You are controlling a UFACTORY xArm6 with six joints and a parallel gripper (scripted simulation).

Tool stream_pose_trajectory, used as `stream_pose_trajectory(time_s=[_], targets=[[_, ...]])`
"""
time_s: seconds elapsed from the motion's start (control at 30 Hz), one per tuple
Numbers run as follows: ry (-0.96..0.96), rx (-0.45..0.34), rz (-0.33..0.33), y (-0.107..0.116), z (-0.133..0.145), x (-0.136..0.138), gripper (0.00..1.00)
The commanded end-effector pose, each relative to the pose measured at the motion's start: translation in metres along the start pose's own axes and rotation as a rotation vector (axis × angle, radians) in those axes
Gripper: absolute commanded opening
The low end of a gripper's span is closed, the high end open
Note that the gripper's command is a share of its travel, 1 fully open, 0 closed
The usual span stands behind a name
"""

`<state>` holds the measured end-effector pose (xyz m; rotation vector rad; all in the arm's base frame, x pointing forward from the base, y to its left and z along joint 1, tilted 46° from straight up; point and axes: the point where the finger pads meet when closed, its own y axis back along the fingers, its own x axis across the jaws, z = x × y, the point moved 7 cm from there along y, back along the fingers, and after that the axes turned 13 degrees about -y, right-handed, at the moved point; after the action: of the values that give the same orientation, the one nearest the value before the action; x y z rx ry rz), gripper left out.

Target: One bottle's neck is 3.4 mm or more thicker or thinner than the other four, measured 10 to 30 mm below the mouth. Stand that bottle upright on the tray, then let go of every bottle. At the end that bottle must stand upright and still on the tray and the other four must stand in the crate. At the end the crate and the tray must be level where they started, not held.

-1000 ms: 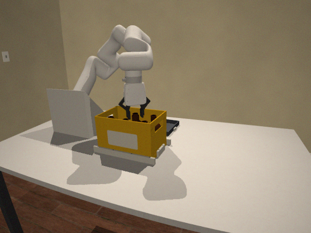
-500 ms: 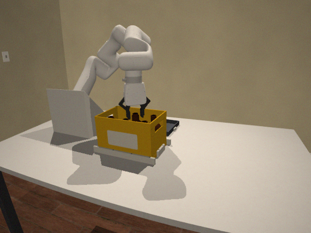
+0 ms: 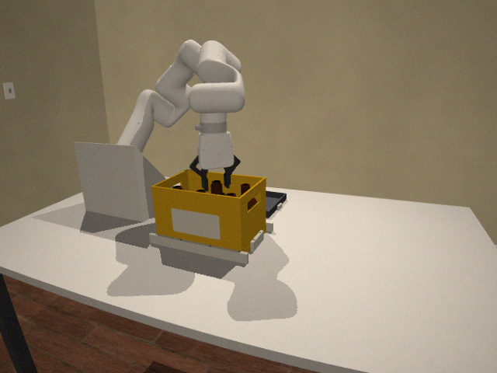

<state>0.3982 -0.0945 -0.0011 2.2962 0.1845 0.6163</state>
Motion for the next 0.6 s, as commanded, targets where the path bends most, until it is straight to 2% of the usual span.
stream_pose_trajectory(time_s=[0.0,0.37,0.57], targets=[[0.001,-0.003,0.002,0.001,0.000,0.001,0.65],[0.001,-0.003,0.002,0.011,0.000,0.001,0.65],[0.001,-0.003,0.002,0.027,0.000,0.001,0.65]])
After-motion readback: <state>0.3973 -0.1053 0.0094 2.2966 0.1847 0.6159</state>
